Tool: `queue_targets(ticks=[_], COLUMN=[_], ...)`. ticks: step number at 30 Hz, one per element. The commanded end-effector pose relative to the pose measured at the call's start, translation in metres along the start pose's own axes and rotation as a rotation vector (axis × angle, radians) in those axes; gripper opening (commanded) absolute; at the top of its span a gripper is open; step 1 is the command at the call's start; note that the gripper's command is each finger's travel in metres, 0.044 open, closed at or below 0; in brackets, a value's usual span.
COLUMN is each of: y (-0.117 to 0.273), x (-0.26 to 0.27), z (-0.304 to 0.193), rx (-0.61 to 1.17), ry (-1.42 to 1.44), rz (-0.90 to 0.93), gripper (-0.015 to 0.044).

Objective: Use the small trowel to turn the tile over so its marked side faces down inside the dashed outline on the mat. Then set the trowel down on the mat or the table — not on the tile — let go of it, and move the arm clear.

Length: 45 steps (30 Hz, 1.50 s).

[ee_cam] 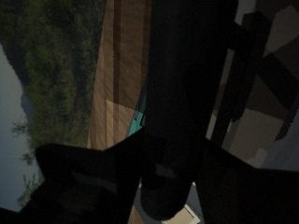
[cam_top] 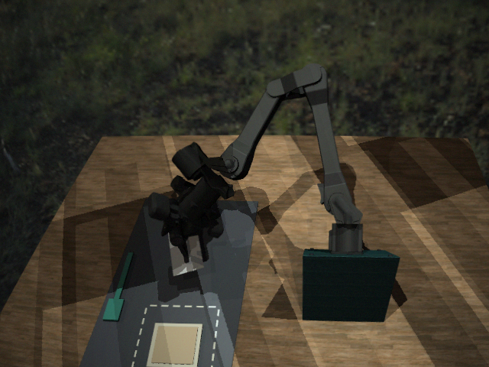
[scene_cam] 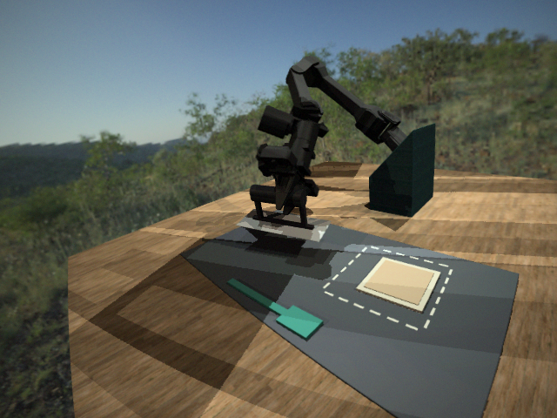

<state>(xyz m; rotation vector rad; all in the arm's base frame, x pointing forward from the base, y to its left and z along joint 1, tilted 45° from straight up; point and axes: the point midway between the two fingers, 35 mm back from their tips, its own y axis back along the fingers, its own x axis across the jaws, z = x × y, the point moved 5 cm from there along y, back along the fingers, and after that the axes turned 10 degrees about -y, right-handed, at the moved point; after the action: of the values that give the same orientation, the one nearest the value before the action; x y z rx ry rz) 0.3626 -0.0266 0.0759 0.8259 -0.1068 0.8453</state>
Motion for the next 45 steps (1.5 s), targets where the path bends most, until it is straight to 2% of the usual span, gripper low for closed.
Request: queue_targets(ticks=[1, 20, 38, 45], y=[-0.009, -0.018, 0.025, 0.030], x=[0.002, -0.024, -0.063, -0.066], z=[0.018, 0.100, 0.173, 0.178], rx=[0.060, 0.394, 0.717, 0.739], ry=[0.095, 0.428, 0.583, 0.589], rz=[-0.027, -0.088, 0.039, 0.058], gripper=[0.0000, 0.0000, 0.0000, 0.0000])
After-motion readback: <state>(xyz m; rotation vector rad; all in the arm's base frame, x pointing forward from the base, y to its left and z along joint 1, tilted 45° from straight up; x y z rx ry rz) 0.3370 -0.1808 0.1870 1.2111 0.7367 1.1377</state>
